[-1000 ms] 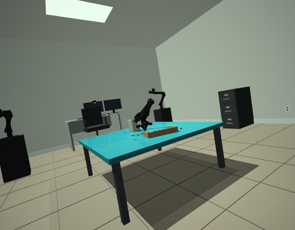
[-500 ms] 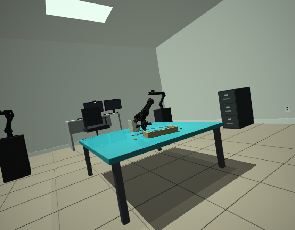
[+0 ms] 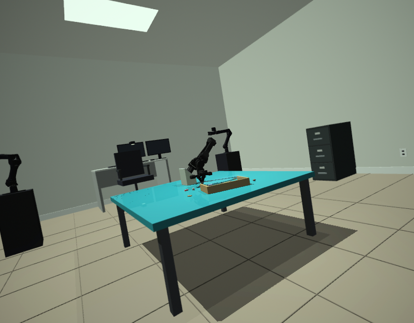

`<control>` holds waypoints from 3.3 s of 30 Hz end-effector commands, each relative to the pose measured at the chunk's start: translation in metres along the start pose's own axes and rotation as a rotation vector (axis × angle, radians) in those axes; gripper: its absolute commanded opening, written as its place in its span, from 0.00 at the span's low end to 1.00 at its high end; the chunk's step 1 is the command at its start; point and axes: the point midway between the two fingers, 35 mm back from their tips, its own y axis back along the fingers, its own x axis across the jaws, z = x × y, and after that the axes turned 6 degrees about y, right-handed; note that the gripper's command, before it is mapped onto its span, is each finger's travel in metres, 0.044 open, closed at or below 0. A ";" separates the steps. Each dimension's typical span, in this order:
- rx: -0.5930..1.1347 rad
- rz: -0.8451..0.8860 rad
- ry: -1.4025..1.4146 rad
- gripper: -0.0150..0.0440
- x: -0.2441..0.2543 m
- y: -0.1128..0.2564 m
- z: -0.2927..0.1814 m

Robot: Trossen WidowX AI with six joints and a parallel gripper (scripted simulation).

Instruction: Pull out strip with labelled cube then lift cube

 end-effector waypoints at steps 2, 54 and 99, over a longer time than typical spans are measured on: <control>0.026 0.002 -0.010 0.25 0.000 -0.004 -0.016; 0.029 0.002 -0.013 0.25 0.006 -0.003 -0.086; 0.028 -0.001 -0.088 0.39 0.006 0.042 -0.058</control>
